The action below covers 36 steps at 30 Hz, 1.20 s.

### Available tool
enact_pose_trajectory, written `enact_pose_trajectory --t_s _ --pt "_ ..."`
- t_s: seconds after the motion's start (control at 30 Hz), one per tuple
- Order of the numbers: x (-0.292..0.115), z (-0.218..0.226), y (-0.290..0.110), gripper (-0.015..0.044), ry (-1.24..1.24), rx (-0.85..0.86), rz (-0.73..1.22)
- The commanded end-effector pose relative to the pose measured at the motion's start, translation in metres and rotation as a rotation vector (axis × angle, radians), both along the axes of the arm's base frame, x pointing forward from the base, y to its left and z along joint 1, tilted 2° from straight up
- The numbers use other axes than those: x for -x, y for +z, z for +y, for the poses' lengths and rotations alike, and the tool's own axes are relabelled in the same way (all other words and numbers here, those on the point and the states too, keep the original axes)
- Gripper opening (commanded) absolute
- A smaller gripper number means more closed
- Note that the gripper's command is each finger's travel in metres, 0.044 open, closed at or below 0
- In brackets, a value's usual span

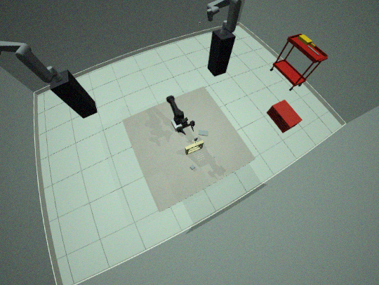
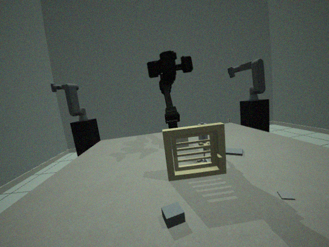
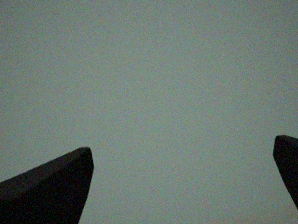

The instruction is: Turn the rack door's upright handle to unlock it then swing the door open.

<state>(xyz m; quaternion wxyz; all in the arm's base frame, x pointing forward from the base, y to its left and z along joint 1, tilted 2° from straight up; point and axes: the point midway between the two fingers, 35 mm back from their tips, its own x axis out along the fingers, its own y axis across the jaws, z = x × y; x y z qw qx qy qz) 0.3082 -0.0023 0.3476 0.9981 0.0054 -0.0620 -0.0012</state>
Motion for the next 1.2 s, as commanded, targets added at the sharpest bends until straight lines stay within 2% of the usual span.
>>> enact_pose_trajectory --t_s 0.0,0.13,0.63,1.17 --pt "-0.001 0.0 -0.001 0.0374 0.001 -0.001 0.005" --pt "-0.014 0.006 -0.013 0.0284 0.019 -0.022 0.104" --pt "-0.051 0.038 -0.076 0.0284 0.079 -0.096 0.541" --pt "-0.054 0.069 -0.14 0.0284 0.083 -0.102 1.007"
